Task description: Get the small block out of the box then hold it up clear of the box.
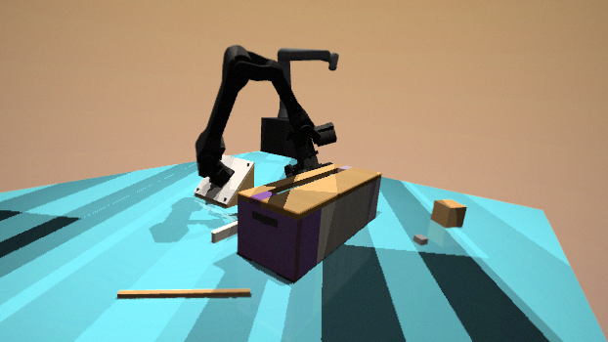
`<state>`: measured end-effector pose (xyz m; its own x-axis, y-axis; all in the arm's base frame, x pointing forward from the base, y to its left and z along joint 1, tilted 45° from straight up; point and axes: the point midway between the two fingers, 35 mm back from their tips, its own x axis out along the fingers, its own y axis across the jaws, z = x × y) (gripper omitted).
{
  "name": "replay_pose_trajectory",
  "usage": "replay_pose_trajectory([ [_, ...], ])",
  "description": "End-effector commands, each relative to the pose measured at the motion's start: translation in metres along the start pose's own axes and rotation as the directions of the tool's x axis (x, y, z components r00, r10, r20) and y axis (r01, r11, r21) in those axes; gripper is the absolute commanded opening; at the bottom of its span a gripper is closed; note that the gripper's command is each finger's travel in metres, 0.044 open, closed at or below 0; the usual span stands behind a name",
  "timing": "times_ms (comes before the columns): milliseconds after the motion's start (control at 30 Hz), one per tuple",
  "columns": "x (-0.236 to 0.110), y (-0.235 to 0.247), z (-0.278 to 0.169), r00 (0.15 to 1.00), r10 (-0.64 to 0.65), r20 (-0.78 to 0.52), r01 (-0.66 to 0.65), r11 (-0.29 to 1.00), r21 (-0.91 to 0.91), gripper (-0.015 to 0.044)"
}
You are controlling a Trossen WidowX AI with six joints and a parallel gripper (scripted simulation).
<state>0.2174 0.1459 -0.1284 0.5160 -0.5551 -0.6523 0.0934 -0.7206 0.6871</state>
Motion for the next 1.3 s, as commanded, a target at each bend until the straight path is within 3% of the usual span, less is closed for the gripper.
replay_pose_trajectory([
  [0,0.004,0.002,0.003,1.0,0.005,-0.002,-0.005,1.0,-0.005,0.0259],
  [233,0.004,0.002,0.003,1.0,0.005,-0.002,-0.005,1.0,-0.005,0.0075],
  [333,0.004,0.002,0.003,1.0,0.005,-0.002,-0.005,1.0,-0.005,0.0055],
  [400,0.0,0.001,0.001,1.0,0.004,-0.002,-0.004,1.0,-0.005,0.0002],
  [700,-0.05,0.0,-0.022,1.0,0.0,0.0,0.0,1.0,-0.002,0.0],
  [933,-0.055,0.0,-0.023,1.0,-0.002,0.0,0.002,1.0,-0.005,0.0],
  [1267,-0.094,0.01,-0.039,0.995,-0.102,-0.005,0.099,0.974,-0.204,0.0],
])
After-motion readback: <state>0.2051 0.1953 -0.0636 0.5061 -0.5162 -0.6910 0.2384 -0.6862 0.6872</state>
